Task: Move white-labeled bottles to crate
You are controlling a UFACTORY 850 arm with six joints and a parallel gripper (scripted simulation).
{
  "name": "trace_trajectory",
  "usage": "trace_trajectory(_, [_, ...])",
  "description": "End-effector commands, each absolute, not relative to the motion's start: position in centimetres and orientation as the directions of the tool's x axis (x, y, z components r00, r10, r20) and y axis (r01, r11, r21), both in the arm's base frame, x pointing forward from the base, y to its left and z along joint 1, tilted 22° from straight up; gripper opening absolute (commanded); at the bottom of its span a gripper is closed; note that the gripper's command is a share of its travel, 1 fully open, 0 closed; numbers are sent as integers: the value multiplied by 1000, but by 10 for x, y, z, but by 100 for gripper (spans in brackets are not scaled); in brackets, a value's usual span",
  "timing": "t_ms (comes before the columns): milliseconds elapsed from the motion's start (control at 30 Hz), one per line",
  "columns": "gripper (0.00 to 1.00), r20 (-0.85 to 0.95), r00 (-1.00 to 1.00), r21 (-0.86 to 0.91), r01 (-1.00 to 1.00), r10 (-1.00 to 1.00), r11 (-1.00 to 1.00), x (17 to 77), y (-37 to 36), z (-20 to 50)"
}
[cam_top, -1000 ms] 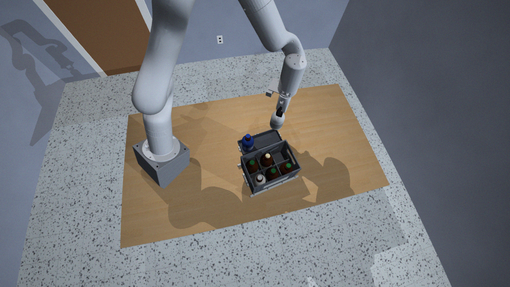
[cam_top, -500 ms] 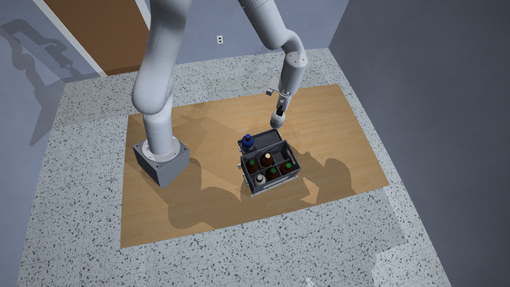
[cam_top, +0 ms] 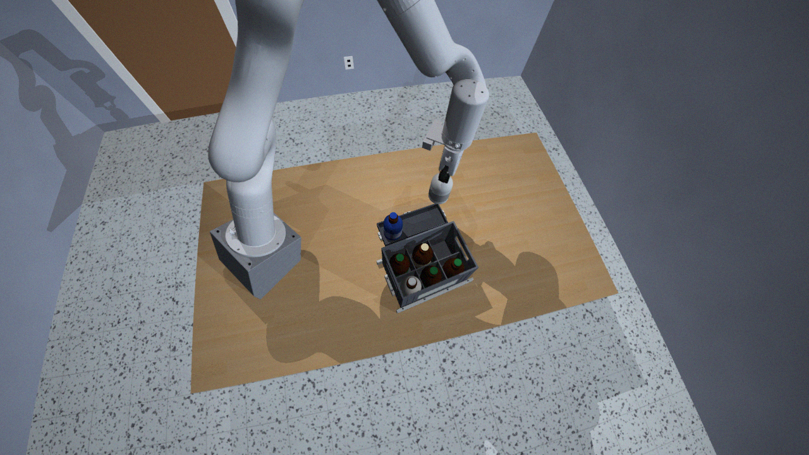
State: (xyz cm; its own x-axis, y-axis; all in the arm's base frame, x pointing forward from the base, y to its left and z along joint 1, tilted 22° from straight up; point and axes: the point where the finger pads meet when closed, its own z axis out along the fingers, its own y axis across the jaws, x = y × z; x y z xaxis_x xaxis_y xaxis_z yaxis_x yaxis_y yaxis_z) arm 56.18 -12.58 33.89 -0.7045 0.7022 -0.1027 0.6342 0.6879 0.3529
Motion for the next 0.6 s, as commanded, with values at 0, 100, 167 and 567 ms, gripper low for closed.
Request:
trace_trajectory(0, [0, -105, -704, 354, 633, 702, 688, 562, -127, 342])
trace_trajectory(100, [0, -105, -704, 354, 633, 702, 688, 562, -127, 343])
trace_trajectory(167, [0, -105, -704, 354, 633, 702, 688, 562, -127, 343])
trace_trajectory(567, [0, -105, -704, 354, 633, 702, 688, 561, -127, 345])
